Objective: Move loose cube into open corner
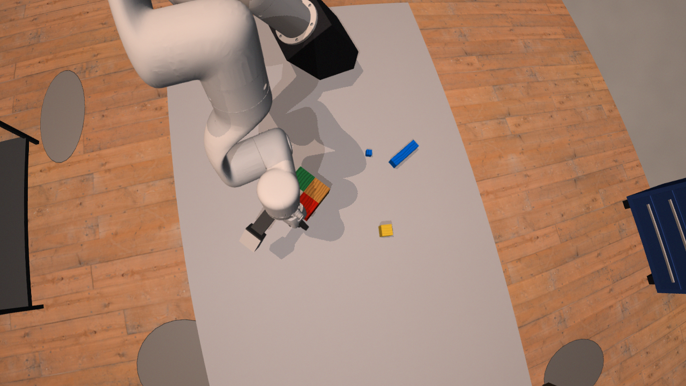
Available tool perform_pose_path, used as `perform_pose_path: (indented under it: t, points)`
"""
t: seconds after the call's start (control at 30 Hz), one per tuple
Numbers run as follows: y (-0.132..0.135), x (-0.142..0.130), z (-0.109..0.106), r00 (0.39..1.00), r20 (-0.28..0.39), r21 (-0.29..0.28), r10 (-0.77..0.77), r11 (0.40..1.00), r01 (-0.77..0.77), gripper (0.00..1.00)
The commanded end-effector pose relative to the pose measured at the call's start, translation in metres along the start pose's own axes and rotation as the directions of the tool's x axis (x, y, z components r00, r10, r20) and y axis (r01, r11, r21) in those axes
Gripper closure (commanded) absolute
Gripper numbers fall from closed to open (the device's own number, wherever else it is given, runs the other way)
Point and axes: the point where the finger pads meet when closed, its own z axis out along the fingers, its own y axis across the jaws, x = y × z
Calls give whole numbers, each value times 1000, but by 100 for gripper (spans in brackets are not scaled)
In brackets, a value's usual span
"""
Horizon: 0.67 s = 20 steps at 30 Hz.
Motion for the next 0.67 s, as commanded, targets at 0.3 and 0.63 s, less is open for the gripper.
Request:
perform_pose_path:
  t: [0.3, 0.63]
  points:
    - [-1, 1, -31, 1000, -2, 3, 0, 1000, 0, 52]
    - [-1, 1, -59, 1000, -2, 3, 0, 1000, 0, 52]
